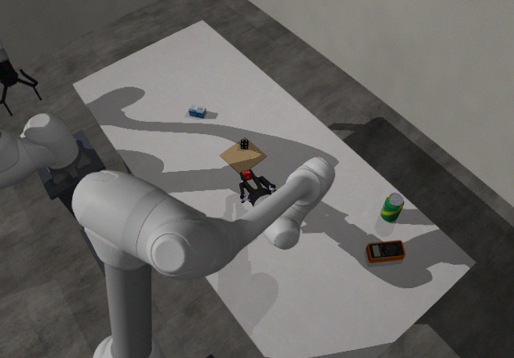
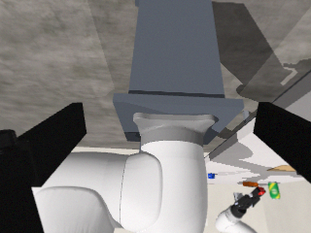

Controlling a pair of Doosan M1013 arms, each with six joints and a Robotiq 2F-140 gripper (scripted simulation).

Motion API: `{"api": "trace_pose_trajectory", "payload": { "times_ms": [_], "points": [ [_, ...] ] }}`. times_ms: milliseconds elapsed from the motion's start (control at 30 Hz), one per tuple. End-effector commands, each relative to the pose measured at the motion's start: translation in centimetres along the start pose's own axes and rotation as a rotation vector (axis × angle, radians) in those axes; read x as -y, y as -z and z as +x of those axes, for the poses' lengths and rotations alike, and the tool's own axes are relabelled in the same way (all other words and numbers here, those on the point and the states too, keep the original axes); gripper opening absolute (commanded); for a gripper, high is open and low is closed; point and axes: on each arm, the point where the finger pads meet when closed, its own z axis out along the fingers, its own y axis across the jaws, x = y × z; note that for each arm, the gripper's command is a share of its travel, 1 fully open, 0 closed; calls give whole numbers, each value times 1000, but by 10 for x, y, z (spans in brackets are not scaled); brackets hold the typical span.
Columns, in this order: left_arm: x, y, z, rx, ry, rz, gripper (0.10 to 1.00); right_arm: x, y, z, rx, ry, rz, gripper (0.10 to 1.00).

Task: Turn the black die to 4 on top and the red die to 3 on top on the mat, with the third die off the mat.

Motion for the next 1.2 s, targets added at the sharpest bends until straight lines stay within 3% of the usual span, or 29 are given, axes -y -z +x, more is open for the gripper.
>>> {"api": "trace_pose_trajectory", "payload": {
  "times_ms": [0, 700, 1167],
  "points": [
    [0, 0, 0, -1, 0, 0, 1000, 0, -1, 2, 1, 1, -1, 243],
    [0, 0, 0, -1, 0, 0, 1000, 0, -28, 52, 1, 1, -1, 243],
    [0, 0, 0, -1, 0, 0, 1000, 0, -31, 59, 1, 1, -1, 243]
  ]
}}
